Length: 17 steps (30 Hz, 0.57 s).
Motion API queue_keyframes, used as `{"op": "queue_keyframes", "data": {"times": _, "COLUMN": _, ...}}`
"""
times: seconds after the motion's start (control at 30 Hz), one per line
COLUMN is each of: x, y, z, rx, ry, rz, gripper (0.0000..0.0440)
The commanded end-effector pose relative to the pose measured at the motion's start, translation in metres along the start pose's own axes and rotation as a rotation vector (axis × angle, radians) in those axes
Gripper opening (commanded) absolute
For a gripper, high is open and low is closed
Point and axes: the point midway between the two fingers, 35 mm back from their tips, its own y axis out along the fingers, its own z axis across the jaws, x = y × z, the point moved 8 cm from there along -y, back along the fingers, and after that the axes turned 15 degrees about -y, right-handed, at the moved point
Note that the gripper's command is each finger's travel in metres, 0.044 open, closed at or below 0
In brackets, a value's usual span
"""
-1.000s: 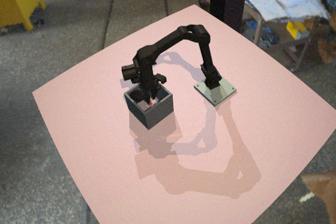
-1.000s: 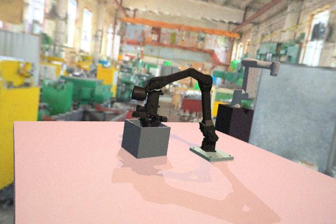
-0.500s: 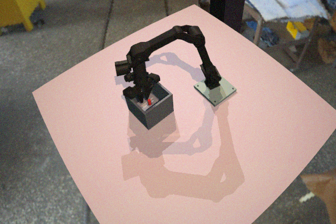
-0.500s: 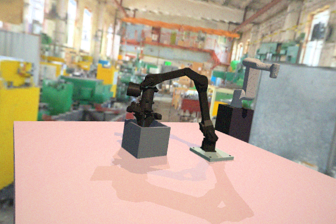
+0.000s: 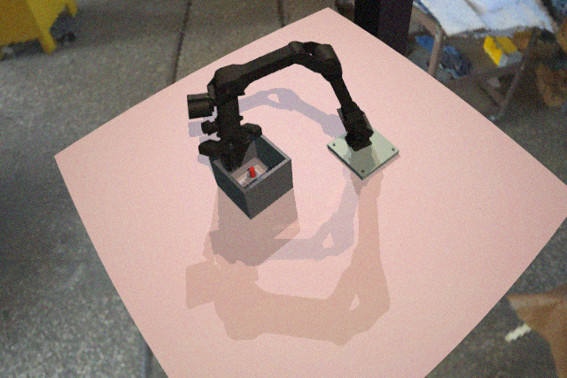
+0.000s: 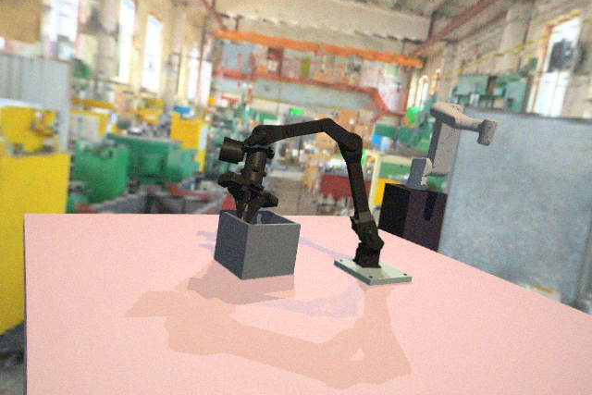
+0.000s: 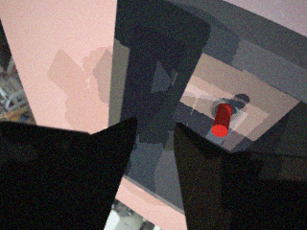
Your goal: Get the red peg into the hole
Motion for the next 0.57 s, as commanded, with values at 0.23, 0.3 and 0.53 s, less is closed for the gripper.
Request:
{"op": "queue_keyframes", "data": {"times": 0.23, "x": 0.011, "y": -0.003, "z": 0.004, "rx": 0.078, "ry": -0.046, "rz": 0.031, "gripper": 0.0134}}
{"op": "queue_keyframes", "data": {"times": 0.3, "x": 0.013, "y": -0.004, "z": 0.004, "rx": 0.090, "ry": -0.055, "rz": 0.036, "gripper": 0.0134}}
{"op": "queue_keyframes", "data": {"times": 0.53, "x": 0.016, "y": -0.006, "z": 0.008, "rx": 0.132, "ry": -0.095, "rz": 0.046, "gripper": 0.0134}}
